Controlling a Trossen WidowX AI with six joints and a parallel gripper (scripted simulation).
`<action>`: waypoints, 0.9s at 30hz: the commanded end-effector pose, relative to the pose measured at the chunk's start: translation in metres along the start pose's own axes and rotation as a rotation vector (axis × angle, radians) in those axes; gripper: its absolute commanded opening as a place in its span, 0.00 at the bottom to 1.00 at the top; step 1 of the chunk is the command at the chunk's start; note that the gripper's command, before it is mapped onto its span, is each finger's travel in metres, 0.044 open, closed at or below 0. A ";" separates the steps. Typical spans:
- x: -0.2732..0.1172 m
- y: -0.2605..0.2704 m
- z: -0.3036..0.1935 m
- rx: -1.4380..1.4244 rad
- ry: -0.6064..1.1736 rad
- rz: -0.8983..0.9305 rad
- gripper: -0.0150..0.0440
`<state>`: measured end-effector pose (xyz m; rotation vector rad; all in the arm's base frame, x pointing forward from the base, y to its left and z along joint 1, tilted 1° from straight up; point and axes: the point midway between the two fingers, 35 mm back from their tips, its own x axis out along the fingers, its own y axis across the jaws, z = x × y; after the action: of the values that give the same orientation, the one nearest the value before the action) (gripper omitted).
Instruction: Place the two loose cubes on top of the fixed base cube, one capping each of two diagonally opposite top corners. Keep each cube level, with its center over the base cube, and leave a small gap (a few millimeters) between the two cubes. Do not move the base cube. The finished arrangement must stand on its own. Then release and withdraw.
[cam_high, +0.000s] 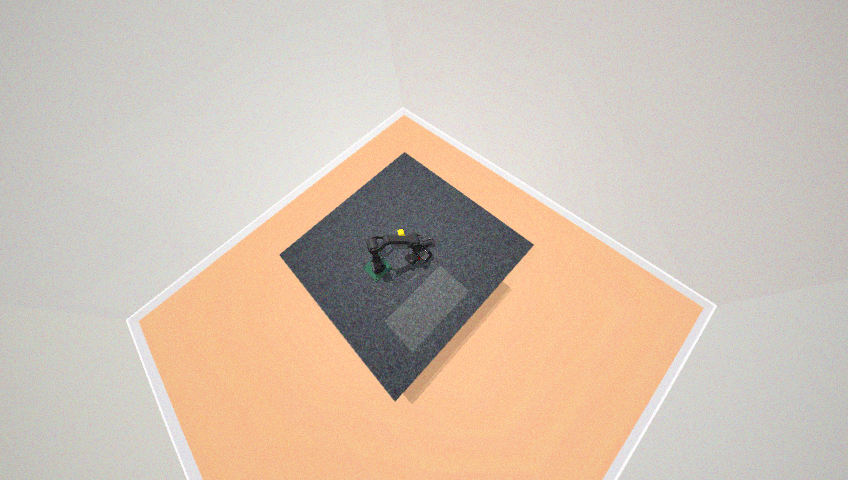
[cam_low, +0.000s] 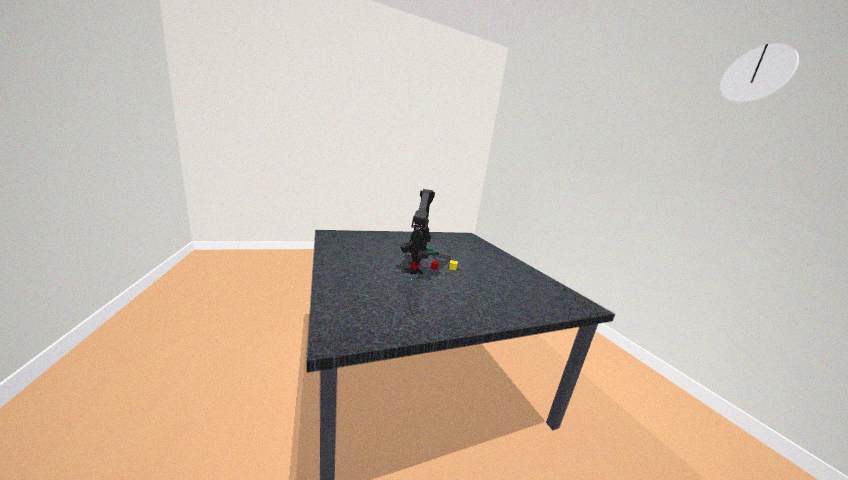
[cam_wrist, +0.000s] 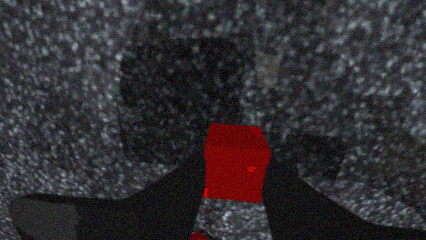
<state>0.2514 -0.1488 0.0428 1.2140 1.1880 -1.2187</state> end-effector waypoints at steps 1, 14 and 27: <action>0.001 0.000 -0.001 0.001 0.005 0.003 0.43; -0.034 0.006 -0.001 -0.033 0.009 0.022 0.43; -0.077 0.005 0.000 -0.022 0.008 0.016 0.43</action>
<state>0.2571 -0.1491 0.1098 1.2042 1.1921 -1.1826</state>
